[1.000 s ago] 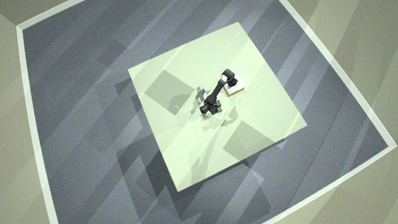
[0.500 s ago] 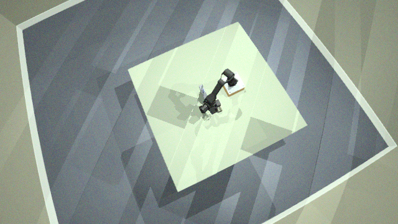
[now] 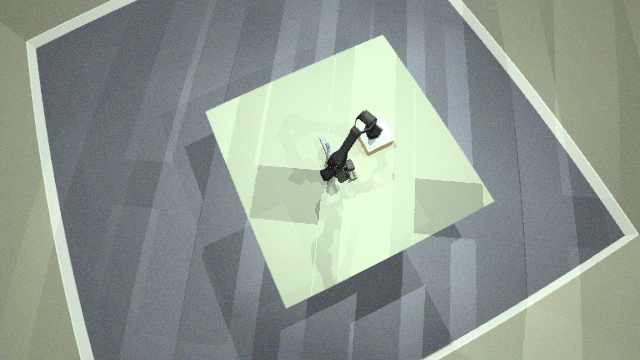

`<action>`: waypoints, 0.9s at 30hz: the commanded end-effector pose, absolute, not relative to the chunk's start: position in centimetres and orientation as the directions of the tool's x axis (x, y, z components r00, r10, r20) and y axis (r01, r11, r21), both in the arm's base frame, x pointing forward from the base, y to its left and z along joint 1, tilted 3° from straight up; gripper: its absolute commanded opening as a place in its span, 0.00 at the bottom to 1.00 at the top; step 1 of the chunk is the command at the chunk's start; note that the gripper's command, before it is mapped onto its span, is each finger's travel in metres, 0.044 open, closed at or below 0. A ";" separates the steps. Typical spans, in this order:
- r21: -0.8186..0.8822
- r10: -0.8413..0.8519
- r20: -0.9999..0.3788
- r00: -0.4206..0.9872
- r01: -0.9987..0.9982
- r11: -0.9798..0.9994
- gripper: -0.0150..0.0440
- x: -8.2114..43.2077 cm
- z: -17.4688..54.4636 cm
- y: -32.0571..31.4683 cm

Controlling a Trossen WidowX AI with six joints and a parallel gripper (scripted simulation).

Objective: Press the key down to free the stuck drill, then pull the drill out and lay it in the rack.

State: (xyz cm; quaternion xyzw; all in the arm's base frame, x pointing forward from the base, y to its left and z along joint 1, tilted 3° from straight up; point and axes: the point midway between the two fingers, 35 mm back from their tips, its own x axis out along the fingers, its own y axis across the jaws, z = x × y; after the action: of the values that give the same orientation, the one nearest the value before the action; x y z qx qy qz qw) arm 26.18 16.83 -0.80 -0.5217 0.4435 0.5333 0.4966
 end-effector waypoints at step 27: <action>-0.044 0.065 -0.997 0.036 -0.992 -0.117 0.25 26.1 -0.8 16.7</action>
State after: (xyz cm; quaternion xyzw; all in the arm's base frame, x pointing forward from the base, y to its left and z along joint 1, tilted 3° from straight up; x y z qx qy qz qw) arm 26.14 16.75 -0.89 -0.5217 0.4437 0.5335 0.4964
